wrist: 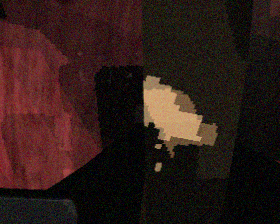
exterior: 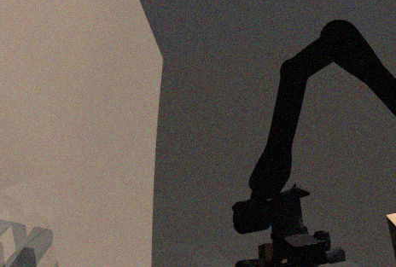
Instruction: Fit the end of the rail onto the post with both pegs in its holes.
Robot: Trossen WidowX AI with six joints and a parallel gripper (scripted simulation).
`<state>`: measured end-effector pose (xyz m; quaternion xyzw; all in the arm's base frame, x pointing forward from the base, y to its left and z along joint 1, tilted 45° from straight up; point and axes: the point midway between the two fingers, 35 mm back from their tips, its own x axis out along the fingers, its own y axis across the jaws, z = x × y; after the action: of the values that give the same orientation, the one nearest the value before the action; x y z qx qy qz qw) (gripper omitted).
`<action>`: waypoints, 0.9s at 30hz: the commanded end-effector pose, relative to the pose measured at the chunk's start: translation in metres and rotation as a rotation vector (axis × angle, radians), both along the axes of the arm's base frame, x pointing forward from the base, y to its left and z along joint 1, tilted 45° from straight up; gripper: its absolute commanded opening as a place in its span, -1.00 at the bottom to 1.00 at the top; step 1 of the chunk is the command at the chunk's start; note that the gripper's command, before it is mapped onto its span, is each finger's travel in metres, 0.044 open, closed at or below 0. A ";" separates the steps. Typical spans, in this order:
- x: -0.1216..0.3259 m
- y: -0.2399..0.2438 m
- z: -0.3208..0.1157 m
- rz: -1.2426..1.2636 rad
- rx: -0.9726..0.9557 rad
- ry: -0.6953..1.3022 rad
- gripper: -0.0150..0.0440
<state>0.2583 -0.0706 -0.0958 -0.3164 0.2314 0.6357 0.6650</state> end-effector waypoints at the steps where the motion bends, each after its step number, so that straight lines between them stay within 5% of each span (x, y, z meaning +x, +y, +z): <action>1: 0.002 -0.004 0.000 -0.005 -0.003 -0.008 -0.49; 27: 0.002 -0.007 -0.004 -0.005 -0.004 -0.008 -0.49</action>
<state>0.2587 -0.0739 -0.0991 -0.3154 0.2310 0.6365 0.6648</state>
